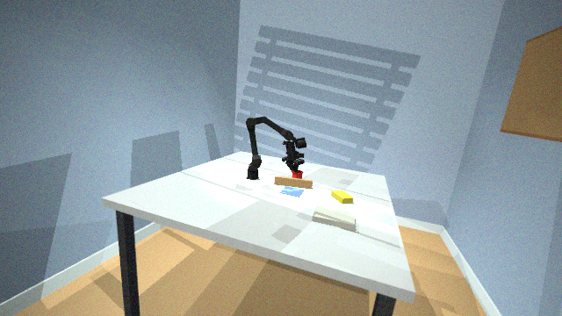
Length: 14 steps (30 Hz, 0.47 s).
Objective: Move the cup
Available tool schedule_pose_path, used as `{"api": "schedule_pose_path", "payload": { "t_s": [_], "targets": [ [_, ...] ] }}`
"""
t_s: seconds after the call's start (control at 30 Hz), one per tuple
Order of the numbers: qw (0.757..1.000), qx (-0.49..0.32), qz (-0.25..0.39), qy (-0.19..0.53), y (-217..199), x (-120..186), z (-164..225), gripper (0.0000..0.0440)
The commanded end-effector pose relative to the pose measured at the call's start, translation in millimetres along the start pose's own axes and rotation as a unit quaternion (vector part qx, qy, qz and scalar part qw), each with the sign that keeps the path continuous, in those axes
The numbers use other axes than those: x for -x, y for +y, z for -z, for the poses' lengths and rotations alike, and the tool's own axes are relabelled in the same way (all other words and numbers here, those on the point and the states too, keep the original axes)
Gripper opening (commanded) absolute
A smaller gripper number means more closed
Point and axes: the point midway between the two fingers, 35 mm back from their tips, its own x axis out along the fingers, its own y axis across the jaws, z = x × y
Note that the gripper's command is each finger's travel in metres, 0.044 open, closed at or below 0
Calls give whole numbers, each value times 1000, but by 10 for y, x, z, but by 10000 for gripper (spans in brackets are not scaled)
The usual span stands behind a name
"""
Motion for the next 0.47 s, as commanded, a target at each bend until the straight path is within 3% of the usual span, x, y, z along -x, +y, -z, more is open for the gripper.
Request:
{"api": "schedule_pose_path", "payload": {
  "t_s": [0.0, 0.3, 0.43],
  "targets": [
    [1000, -3, -2, -9, 13, 52, 6, 218],
    [999, -8, 8, -43, -9, 274, -40, 274],
    [998, -8, 17, -61, -45, 407, -79, 322]
  ]
}}
